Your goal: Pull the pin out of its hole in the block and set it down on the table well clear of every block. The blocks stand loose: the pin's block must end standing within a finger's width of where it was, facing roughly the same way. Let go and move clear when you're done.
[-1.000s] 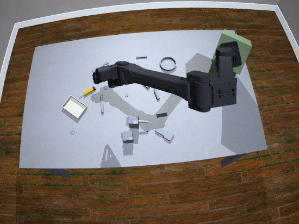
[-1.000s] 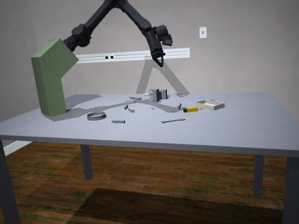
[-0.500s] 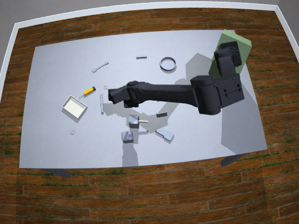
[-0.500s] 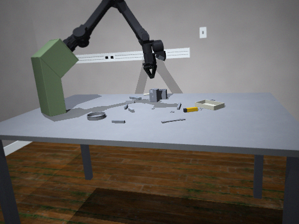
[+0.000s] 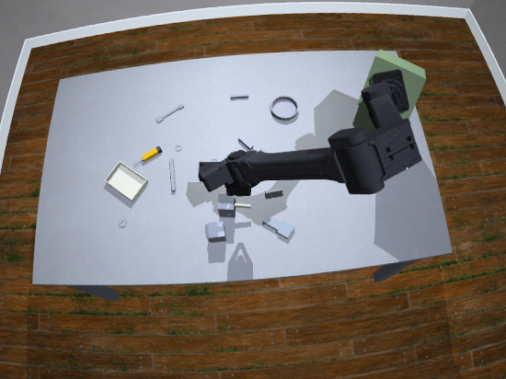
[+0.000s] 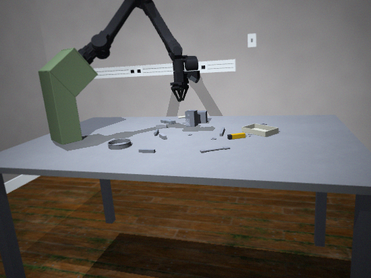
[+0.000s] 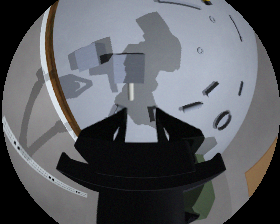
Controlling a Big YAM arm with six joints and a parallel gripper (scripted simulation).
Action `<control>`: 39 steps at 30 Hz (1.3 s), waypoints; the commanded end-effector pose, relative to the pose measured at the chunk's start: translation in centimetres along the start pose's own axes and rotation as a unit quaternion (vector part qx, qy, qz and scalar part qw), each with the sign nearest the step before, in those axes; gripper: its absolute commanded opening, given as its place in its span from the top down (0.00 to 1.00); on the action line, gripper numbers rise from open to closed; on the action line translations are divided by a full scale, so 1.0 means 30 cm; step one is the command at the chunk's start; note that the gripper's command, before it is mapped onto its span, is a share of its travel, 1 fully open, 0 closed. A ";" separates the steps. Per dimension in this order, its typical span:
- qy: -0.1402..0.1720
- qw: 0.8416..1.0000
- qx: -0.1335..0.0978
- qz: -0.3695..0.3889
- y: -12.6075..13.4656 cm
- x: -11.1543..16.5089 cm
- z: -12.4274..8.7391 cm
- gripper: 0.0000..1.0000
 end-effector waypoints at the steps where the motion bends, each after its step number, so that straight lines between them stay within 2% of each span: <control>1: -0.001 1.000 -0.011 0.009 0.055 0.006 -0.025 0.61; 16: 0.001 1.000 -0.014 0.014 0.063 0.011 -0.026 0.61; 32: 0.005 1.000 -0.024 0.009 0.118 0.025 -0.045 0.61; 39: 0.004 1.000 -0.022 0.009 0.109 0.023 -0.042 0.61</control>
Point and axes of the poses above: the point where the finger pads meet when closed, its own z axis out along the fingers, its own y axis across the jaws, x = y × z, the point moved 10 cm from there along -z, back along the fingers, and after that the axes turned 15 degrees about -z, right-handed, at the moved point
